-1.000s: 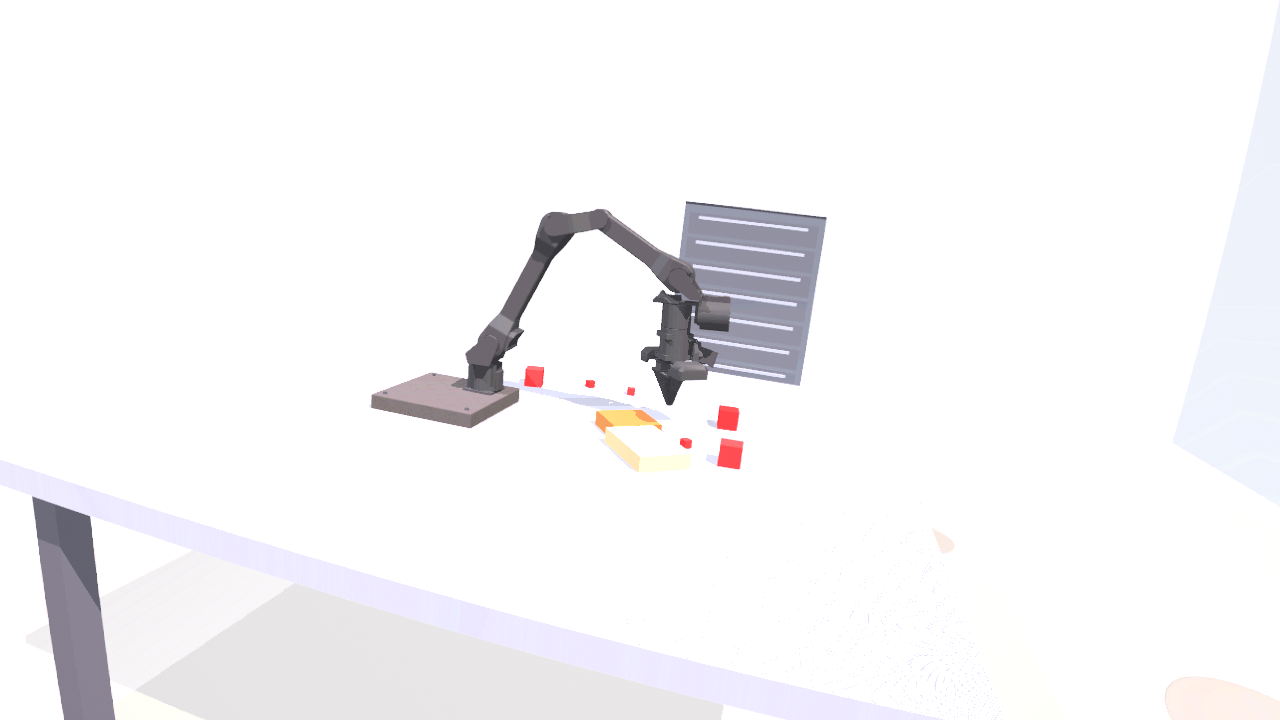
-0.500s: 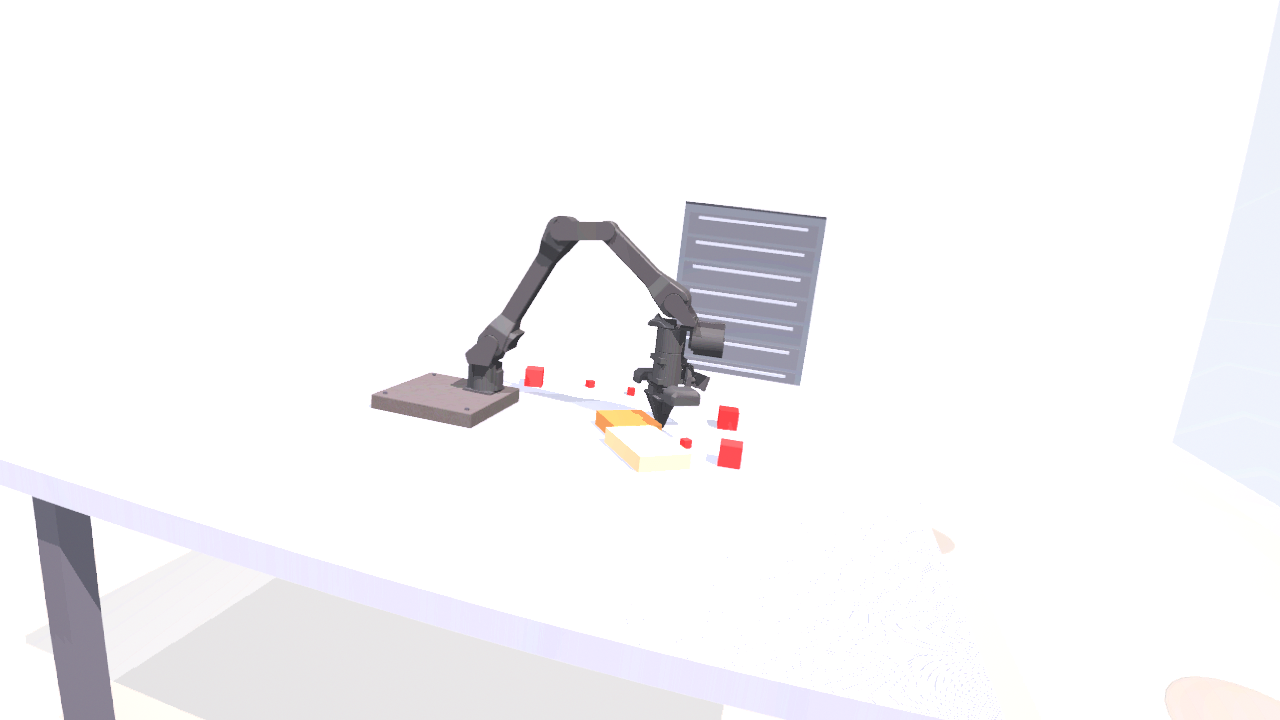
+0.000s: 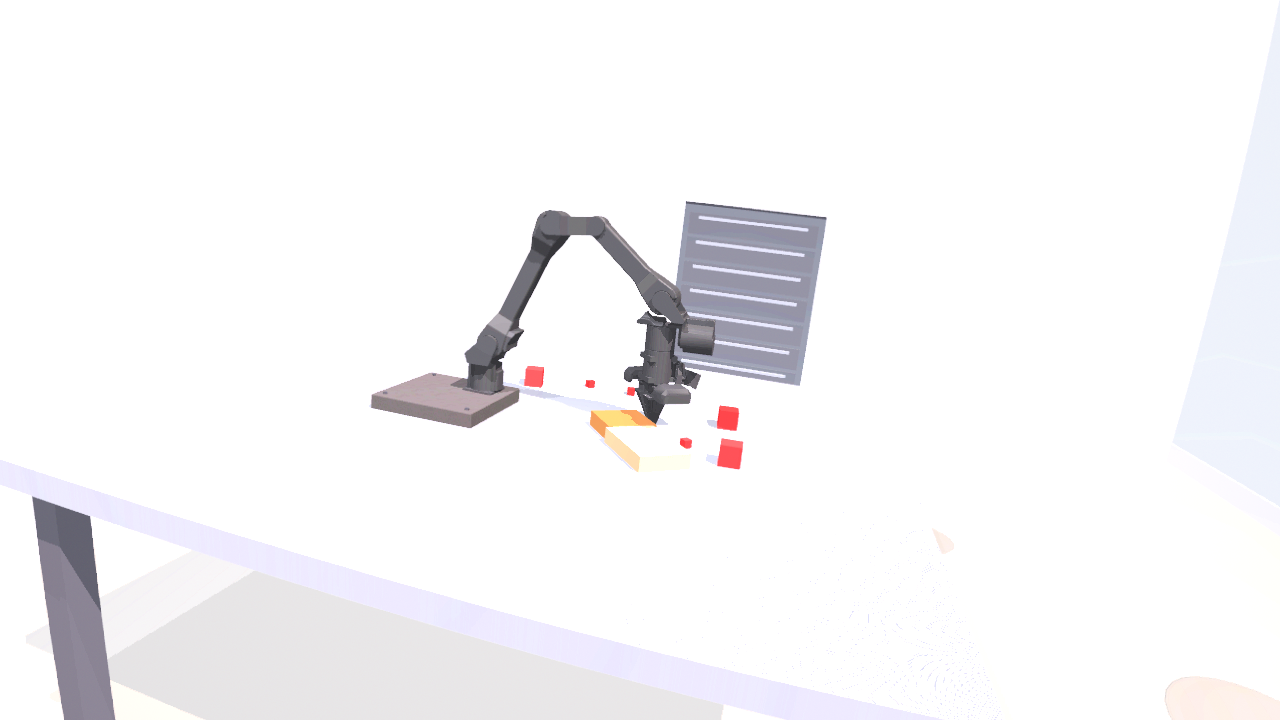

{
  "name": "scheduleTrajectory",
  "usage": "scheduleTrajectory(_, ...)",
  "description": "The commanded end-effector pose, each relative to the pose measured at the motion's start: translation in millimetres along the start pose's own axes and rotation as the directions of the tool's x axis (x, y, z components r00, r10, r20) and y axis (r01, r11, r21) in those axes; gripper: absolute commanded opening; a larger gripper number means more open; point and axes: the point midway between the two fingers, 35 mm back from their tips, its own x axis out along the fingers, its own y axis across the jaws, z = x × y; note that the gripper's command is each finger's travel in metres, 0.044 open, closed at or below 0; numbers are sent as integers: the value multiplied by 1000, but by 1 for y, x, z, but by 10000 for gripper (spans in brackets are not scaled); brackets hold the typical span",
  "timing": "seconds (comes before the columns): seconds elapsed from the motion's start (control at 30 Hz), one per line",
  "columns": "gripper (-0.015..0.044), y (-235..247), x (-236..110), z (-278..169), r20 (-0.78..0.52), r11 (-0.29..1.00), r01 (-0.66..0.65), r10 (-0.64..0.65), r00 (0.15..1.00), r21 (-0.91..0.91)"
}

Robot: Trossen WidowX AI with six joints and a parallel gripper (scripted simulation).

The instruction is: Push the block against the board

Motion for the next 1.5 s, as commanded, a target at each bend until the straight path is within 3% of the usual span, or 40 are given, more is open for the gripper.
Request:
scheduleTrajectory(0.0,0,1,3,-11,-15,1000,-5,5,1000,0)
scheduleTrajectory(0.3,0,2,3,-16,-16,1000,-5,5,1000,0)
scheduleTrajectory(1.37,0,0,3,36,-12,1000,-5,5,1000,0)
scheduleTrajectory(1.47,0,-1,-25,34,-8,1000,-3,3,1000,2)
